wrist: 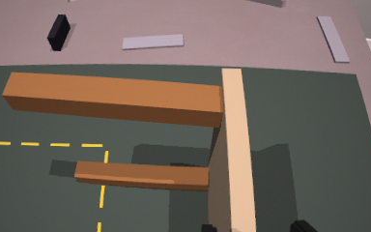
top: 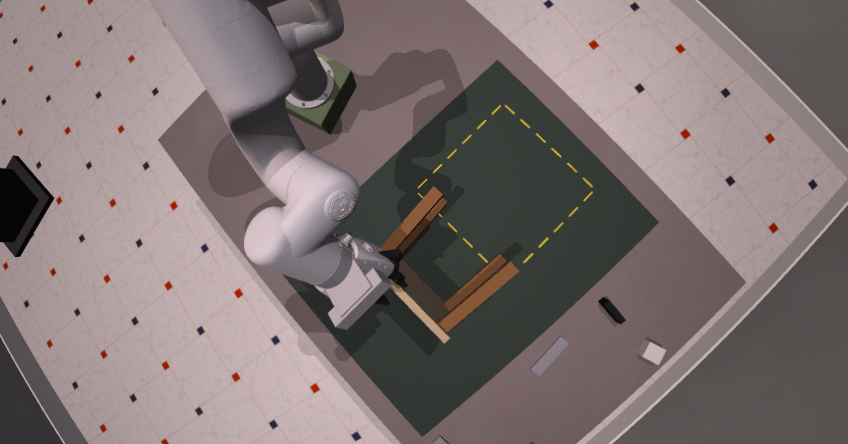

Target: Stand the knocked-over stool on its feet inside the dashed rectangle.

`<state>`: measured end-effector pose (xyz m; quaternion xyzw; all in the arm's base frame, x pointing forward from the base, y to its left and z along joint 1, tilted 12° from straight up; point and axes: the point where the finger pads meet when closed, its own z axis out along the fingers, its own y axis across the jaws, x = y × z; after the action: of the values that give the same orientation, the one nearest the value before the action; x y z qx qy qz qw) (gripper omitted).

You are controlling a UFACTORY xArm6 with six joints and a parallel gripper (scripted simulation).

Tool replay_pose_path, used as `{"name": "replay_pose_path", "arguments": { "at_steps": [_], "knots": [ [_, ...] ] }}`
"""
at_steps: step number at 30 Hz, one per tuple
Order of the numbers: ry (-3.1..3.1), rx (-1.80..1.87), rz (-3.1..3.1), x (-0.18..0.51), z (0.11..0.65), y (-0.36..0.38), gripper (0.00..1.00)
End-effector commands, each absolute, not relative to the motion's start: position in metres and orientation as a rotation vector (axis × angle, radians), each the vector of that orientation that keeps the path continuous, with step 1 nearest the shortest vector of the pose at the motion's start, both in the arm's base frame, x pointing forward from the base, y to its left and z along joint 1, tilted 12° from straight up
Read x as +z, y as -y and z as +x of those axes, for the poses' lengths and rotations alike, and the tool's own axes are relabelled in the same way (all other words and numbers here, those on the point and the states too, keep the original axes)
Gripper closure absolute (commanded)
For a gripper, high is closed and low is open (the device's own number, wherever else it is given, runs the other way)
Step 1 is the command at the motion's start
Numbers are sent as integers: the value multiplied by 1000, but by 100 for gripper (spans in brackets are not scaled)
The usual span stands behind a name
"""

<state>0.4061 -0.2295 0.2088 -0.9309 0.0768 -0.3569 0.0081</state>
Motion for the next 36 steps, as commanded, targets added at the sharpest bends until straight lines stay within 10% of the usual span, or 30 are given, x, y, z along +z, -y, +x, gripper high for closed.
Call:
{"name": "replay_pose_path", "arguments": {
  "at_steps": [1,36],
  "knots": [
    [-239,-1122,-2910,209,407,230,55],
    [-239,-1122,-2910,176,437,232,55]
  ]
}}
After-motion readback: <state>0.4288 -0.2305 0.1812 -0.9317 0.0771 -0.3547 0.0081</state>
